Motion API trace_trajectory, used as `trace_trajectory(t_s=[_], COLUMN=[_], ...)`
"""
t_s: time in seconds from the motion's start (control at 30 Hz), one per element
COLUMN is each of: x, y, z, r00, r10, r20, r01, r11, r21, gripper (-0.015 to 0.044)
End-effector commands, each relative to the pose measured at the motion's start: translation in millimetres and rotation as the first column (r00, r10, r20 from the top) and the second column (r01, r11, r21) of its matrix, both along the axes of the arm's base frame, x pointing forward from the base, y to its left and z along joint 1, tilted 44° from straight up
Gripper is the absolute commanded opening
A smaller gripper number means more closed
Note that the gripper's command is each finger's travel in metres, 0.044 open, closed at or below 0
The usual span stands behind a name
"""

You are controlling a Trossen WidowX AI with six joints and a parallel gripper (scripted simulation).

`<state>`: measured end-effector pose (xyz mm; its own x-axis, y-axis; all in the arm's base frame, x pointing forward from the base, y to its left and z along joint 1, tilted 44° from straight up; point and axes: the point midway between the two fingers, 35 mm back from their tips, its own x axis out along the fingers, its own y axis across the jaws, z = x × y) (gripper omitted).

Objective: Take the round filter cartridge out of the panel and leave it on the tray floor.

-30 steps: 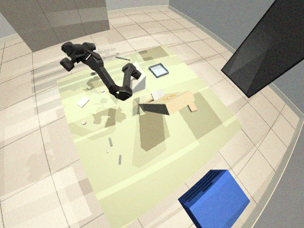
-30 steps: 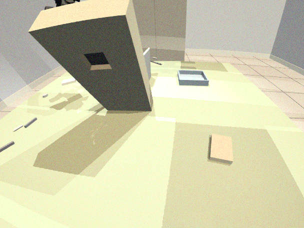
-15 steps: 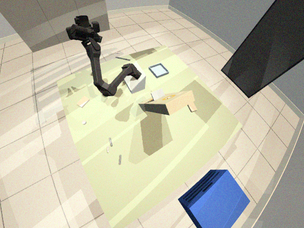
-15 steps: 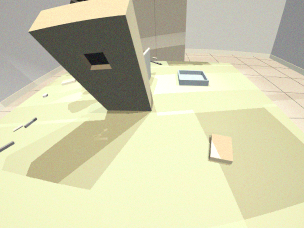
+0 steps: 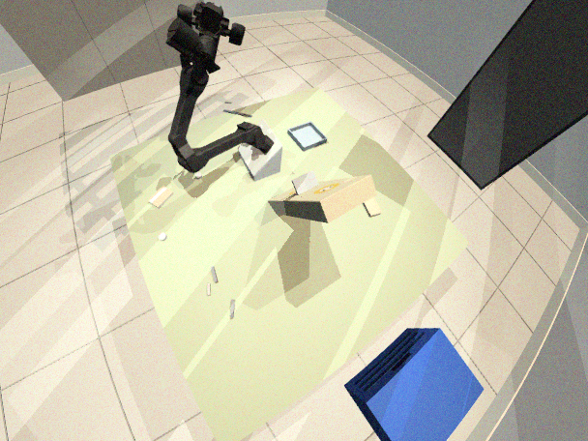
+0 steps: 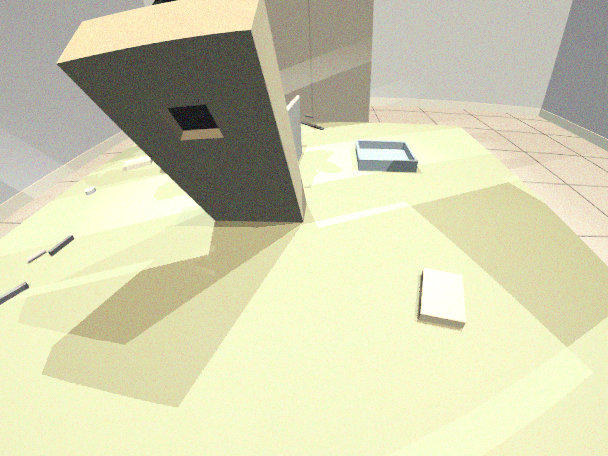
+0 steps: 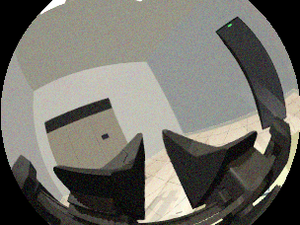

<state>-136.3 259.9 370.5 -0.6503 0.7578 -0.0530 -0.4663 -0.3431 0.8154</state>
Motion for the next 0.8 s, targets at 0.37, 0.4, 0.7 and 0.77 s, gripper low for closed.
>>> trace_trajectory(t_s=[0.37,0.4,0.7,0.77], x=[142,149,275,302], y=[74,75,59,46], z=[-86,-90,-150,-163], r00=[0.78,0.76,0.358,0.259], r10=[-0.539,-0.558,-0.686,-0.665], r20=[0.318,0.335,0.633,0.701], r01=[0.596,0.62,0.917,0.955], r11=[0.796,0.777,0.387,0.286], r21=[-0.111,-0.113,-0.099,-0.082], gripper=[0.0093,0.0093,0.0093,0.0093])
